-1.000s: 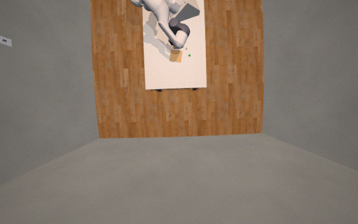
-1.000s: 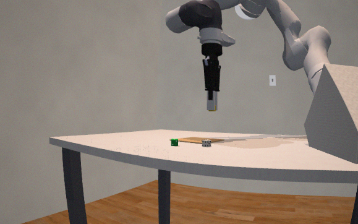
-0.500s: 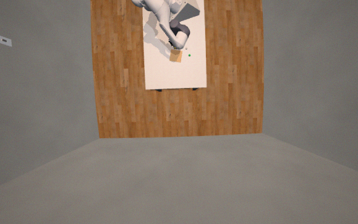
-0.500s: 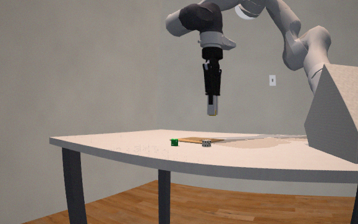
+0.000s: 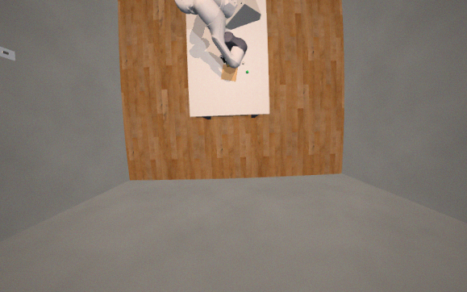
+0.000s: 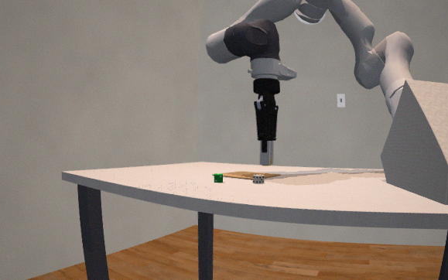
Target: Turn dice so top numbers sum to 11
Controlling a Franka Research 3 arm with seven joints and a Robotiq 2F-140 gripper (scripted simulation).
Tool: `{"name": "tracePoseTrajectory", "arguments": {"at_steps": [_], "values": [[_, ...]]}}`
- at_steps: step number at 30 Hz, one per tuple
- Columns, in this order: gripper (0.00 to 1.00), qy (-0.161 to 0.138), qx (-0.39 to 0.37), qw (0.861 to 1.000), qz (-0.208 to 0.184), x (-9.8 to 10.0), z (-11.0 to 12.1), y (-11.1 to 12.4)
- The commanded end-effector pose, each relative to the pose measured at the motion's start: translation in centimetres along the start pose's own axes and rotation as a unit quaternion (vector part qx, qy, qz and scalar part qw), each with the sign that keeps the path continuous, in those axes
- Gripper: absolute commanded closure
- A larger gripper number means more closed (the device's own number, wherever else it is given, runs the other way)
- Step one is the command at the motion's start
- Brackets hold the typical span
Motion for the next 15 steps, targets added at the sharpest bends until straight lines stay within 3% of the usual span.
{"name": "tracePoseTrajectory", "arguments": {"at_steps": [1, 15], "values": [[0.91, 0.007, -0.006, 1.0, -0.006, -1.51, 0.26, 0.34], [0.91, 0.007, -0.006, 1.0, -0.006, -2.39, 0.28, 0.35]]}}
Point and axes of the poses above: the point where the finger pads meet when closed, its own x axis back along the fingers, its own z axis across the jaws, y = z × x, the point moved 9 cm from there along x, back along the fingers, and after that the axes turned 11 degrees about x, right-handed, at the moved point
